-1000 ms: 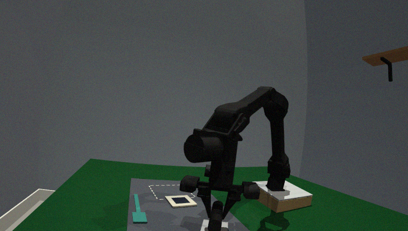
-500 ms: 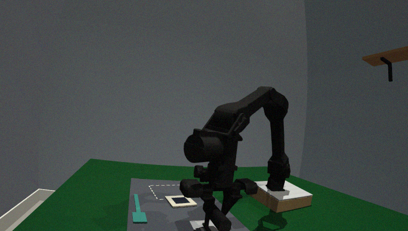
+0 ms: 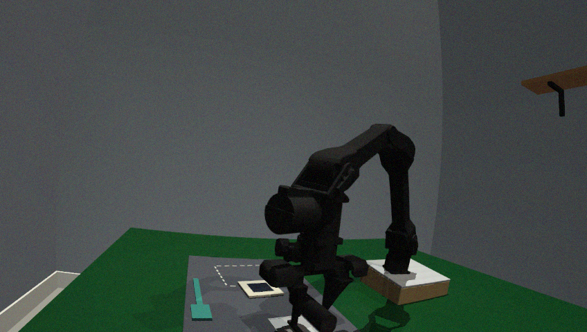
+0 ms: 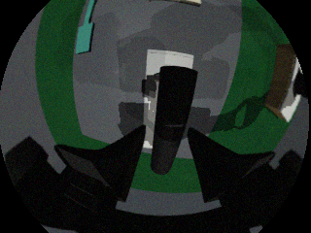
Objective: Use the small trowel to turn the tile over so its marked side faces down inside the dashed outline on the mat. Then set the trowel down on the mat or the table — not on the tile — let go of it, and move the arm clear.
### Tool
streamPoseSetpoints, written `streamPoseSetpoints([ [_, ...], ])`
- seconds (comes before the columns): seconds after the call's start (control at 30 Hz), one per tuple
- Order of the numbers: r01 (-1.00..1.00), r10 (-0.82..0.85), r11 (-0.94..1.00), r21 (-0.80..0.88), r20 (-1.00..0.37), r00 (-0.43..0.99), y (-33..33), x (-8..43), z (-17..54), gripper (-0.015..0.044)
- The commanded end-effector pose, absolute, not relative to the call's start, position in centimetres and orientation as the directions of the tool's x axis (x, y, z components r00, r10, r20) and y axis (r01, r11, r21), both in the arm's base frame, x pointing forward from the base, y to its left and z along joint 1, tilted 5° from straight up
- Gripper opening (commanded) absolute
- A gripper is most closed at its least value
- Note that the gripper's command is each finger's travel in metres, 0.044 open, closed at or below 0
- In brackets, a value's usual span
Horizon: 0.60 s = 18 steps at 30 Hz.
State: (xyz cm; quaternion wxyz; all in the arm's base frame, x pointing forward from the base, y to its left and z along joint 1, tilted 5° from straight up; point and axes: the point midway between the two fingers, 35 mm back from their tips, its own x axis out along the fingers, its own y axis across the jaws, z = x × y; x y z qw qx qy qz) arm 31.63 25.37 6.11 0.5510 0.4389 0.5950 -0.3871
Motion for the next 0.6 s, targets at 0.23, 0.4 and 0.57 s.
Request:
streamPoseSetpoints([
  [0.23, 0.947, 0.094, 0.319, 0.024, -0.996, -0.006, 25.3, 31.7, 6.1, 0.0270],
  [0.4, 0.947, 0.094, 0.319, 0.024, -0.996, -0.006, 25.3, 31.7, 6.1, 0.0270],
  [0.57, 0.947, 0.094, 0.320, 0.025, -0.996, -0.006, 25.3, 31.6, 7.1, 0.0270],
])
